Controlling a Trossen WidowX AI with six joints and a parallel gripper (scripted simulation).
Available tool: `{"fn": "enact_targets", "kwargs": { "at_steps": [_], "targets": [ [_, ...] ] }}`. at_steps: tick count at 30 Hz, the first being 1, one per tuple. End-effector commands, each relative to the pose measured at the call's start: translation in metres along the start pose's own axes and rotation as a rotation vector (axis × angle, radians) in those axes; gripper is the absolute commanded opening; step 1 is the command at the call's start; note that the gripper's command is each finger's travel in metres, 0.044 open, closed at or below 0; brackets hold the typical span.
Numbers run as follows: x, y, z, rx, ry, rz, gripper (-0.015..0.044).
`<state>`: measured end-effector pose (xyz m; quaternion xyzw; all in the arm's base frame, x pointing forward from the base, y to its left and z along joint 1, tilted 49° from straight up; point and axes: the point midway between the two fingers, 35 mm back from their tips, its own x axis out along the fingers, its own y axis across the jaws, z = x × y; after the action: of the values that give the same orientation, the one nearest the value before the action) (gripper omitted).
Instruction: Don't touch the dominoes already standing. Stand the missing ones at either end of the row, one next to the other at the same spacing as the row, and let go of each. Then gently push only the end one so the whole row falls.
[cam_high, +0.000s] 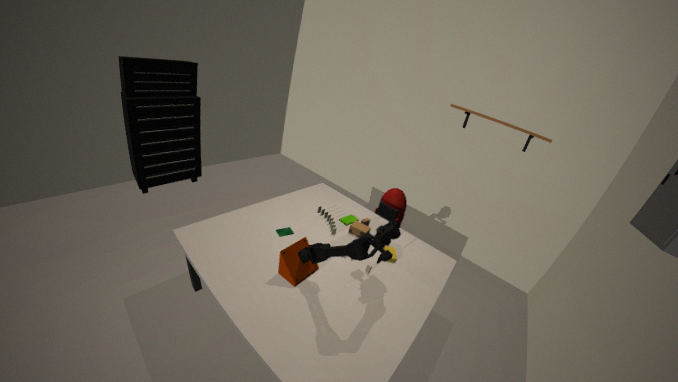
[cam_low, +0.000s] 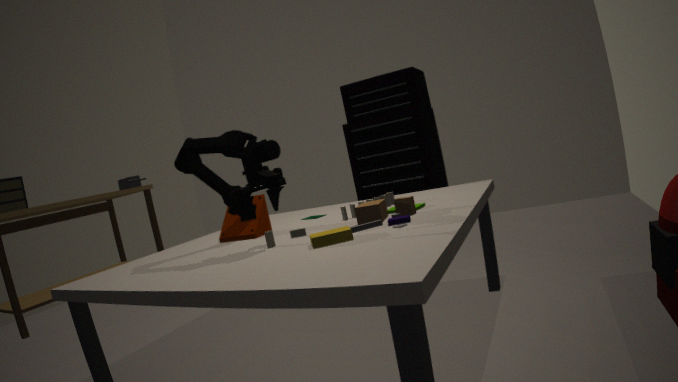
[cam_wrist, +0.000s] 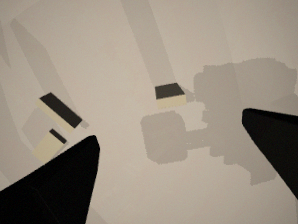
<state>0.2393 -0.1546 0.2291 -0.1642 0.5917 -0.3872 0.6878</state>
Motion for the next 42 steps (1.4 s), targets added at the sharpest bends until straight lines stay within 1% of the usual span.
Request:
{"fn": "enact_targets", "kwargs": {
  "at_steps": [1,5,11,13,28,40,41,42],
  "targets": [
    [-0.004,-0.005,0.0,-0.027,0.026,-0.046,0.044],
    [0.002,-0.005,0.001,-0.026,0.026,-0.045,0.044],
    [0.049,-0.007,0.0,-0.025,0.025,-0.046,0.044],
    [0.059,-0.008,-0.001,-0.025,0.024,-0.049,0.044],
    [0.075,-0.01,-0.002,-0.026,0.023,-0.052,0.044],
    [0.075,-0.01,-0.002,-0.026,0.023,-0.052,0.0125],
    [0.075,-0.01,-0.002,-0.026,0.023,-0.052,0.0107],
    [0.075,-0.01,-0.002,-0.026,0.023,-0.052,0.0107]
  ]
}}
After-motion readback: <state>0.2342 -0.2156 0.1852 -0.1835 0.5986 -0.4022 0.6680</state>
